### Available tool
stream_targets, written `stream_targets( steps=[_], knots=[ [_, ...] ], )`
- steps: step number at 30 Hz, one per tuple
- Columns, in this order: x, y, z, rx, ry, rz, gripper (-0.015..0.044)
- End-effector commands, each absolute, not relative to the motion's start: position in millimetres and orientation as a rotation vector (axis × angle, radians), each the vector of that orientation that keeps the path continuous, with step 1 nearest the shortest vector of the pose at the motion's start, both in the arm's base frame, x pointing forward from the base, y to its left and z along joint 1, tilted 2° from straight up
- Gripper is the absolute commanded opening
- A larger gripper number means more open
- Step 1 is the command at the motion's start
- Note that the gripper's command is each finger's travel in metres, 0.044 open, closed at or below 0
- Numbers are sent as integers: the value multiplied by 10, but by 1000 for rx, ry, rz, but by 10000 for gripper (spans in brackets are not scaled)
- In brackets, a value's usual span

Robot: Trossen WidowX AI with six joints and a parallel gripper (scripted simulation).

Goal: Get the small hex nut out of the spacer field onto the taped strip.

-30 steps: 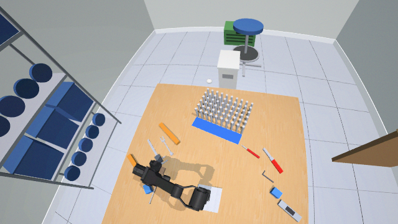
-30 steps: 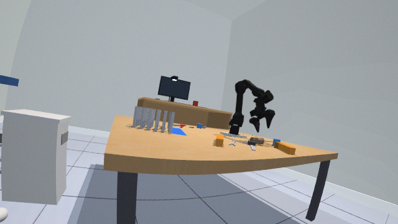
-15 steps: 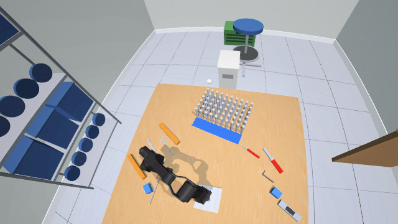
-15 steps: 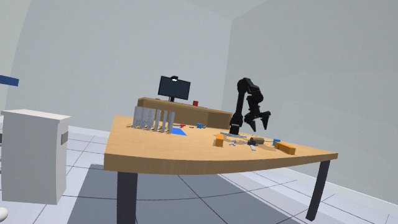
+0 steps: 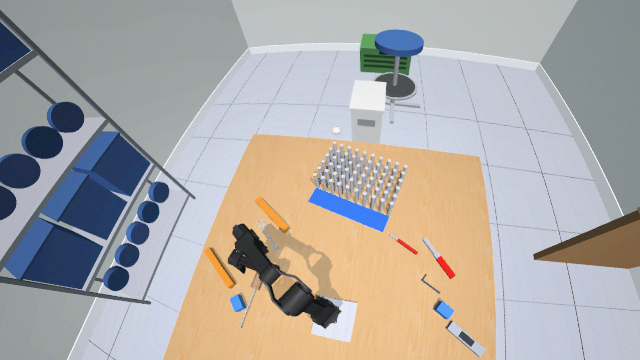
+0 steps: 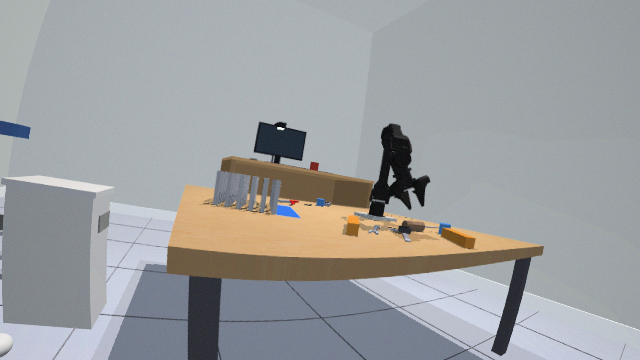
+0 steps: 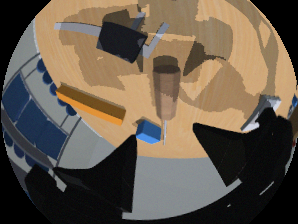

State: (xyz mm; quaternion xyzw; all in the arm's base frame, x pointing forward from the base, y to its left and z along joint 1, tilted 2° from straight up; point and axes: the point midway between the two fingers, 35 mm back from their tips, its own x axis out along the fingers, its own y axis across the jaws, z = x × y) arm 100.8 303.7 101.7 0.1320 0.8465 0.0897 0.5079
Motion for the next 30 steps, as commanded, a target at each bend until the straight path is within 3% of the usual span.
stream_targets(
  steps=[1, 30],
  knots=[
    [1010, 3043, 1028, 321, 2045, 222, 280],
    [1018, 3069, 696, 321, 2045, 222, 280]
  ],
)
